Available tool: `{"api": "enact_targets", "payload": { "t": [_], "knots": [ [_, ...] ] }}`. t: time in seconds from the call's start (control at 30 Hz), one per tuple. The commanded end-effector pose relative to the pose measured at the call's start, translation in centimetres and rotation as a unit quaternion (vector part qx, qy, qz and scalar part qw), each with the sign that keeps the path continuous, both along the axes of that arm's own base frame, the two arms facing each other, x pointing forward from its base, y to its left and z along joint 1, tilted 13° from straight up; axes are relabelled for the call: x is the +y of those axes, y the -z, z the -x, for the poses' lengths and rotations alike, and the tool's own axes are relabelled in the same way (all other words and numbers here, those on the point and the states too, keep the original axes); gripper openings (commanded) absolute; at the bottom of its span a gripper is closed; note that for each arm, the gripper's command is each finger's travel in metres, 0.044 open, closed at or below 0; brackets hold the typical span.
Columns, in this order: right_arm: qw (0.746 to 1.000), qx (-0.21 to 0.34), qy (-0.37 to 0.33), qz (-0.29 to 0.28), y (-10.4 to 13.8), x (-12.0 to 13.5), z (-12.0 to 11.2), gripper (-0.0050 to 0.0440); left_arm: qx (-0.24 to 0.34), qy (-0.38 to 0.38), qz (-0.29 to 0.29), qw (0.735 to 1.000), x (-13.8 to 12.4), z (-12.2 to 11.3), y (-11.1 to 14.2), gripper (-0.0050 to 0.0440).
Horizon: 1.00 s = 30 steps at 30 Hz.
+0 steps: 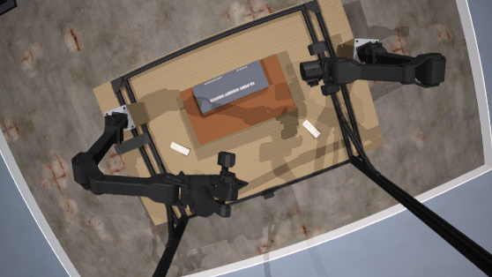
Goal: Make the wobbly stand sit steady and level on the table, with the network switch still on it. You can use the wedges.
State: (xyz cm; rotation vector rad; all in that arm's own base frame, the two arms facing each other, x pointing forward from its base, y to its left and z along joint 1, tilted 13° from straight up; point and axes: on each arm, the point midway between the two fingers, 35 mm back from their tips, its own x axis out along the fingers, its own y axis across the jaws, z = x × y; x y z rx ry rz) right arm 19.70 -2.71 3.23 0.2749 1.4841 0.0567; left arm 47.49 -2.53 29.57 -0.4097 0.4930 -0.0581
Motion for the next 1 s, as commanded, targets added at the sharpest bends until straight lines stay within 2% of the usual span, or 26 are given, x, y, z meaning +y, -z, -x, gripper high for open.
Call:
{"api": "enact_targets", "payload": {
  "t": [0.0,0.07,0.1,0.27,0.43,0.63,0.97],
  "knots": [
    [1.000,0.000,0.000,0.000,0.0,0.0,0.0,0.0000,-0.012,0.000,-0.004,1.000,0.0,-0.4,-0.7,0.0000],
    [1.000,0.000,0.000,0.000,0.0,0.0,0.0,0.0000,-0.012,0.000,-0.004,1.000,0.0,-0.4,-0.7,0.0000],
    [1.000,0.000,0.000,0.000,0.0,0.0,0.0,0.0000,-0.027,0.001,-0.005,1.000,0.0,-0.2,-1.7,0.0000],
    [1.000,0.000,0.000,0.000,0.0,0.0,0.0,0.0000,-0.130,0.000,-0.023,0.991,0.2,-0.4,-8.3,0.0000],
    [1.000,0.000,0.000,0.000,0.0,0.0,0.0,0.0000,-0.232,-0.005,-0.041,0.972,0.5,0.5,-15.0,0.0000],
    [1.000,0.000,0.000,0.000,0.0,0.0,0.0,0.0000,-0.232,-0.005,-0.041,0.972,0.5,0.5,-15.0,0.0000],
    [1.000,0.000,0.000,0.000,0.0,0.0,0.0,0.0000,-0.411,-0.023,-0.070,0.909,0.8,5.4,-27.0,0.0000]
  ]
}}
